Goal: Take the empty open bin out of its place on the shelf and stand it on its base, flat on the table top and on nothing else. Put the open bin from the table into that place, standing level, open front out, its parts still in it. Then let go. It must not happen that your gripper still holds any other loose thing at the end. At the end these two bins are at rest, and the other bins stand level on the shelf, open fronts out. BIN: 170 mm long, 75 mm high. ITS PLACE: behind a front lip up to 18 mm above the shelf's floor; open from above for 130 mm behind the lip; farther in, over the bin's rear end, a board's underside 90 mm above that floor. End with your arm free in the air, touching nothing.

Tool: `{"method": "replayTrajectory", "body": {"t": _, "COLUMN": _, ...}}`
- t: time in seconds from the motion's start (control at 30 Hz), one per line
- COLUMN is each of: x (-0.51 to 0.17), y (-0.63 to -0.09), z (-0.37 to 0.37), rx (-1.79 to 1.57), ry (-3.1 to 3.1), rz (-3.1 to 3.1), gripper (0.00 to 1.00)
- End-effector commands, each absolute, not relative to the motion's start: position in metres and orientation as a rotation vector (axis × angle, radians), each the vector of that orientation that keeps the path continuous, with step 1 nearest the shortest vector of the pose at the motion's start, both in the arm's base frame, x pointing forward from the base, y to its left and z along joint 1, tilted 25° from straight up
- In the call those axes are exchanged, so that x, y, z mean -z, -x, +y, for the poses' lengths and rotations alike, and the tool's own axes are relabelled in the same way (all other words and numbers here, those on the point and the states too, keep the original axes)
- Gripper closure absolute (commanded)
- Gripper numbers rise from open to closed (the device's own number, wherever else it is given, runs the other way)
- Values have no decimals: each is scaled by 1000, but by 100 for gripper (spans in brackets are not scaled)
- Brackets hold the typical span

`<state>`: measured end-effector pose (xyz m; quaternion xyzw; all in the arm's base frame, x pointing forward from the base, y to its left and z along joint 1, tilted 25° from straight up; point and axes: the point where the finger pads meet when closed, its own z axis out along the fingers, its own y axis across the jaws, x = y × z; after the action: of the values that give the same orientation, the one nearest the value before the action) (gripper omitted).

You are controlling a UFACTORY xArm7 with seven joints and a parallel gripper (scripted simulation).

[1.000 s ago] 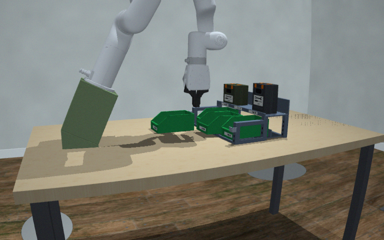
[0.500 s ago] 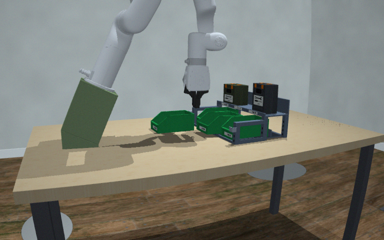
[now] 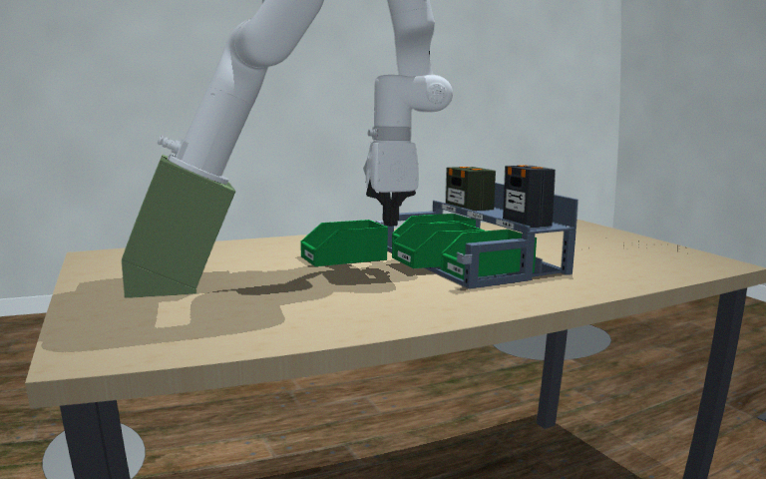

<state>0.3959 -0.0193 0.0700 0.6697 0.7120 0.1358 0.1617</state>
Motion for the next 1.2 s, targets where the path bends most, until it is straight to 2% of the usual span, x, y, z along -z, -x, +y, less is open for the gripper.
{"method": "replayTrajectory", "body": {"t": 0.0, "x": -65, "y": -400, "z": -19, "rx": -393, "ry": -1910, "rz": 2032, "gripper": 100}}
{"method": "replayTrajectory", "body": {"t": 1.17, "x": 4, "y": -431, "z": -20, "rx": -393, "ry": -1910, "rz": 2032, "gripper": 100}}
